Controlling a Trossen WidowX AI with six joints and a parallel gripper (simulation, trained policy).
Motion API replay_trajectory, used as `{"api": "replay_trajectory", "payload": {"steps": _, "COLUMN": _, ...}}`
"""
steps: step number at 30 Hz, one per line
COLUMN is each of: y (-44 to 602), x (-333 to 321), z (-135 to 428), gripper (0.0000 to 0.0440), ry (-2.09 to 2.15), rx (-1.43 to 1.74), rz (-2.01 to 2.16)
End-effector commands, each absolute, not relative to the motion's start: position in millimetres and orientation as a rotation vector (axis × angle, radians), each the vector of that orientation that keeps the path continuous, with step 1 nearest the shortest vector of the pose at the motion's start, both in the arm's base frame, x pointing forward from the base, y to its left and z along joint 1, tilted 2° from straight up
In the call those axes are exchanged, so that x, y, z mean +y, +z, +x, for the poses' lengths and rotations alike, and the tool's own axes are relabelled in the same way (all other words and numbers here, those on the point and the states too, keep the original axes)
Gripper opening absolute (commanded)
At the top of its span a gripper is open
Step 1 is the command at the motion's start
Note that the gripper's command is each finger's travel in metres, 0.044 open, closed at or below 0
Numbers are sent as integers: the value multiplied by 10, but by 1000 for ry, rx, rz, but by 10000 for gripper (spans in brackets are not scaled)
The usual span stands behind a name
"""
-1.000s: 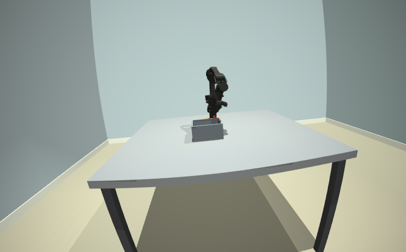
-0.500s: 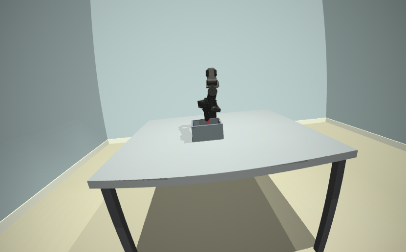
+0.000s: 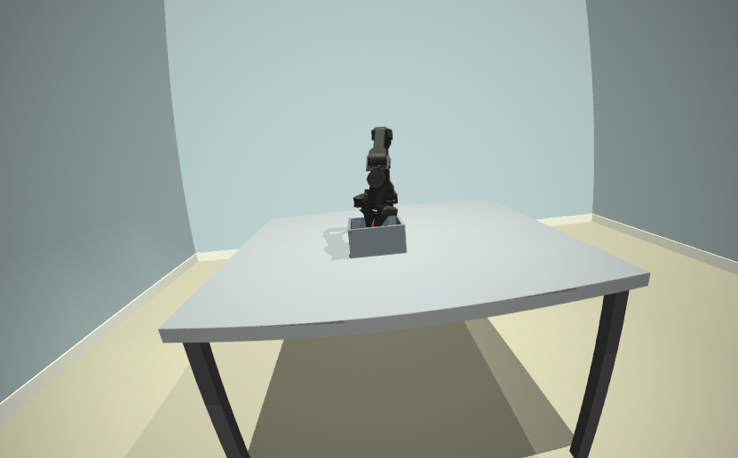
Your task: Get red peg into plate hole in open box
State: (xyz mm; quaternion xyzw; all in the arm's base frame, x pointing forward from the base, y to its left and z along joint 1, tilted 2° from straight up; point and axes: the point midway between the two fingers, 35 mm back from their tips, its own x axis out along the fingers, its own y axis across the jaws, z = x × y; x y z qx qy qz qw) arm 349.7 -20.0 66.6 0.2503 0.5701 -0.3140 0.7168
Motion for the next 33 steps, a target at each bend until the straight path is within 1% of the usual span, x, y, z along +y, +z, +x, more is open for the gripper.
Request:
{"api": "replay_trajectory", "payload": {"steps": 1, "y": 710, "x": -202, "z": 3579, "gripper": 266, "ry": -672, "rx": 1270, "rz": 563}}
{"api": "replay_trajectory", "payload": {"steps": 7, "y": 835, "x": -172, "z": 3771, "gripper": 424, "ry": -628, "rx": 1290, "rz": 597}}
{"api": "replay_trajectory", "payload": {"steps": 8, "y": 856, "x": -163, "z": 3805, "gripper": 440, "ry": -620, "rx": 1294, "rz": 603}}
{"api": "replay_trajectory", "payload": {"steps": 23, "y": 1214, "x": 98, "z": 4318, "gripper": 440, "ry": -457, "rx": 1267, "rz": 676}}
{"api": "replay_trajectory", "payload": {"steps": 33, "y": 1223, "x": 107, "z": 4332, "gripper": 440, "ry": -452, "rx": 1265, "rz": 676}}
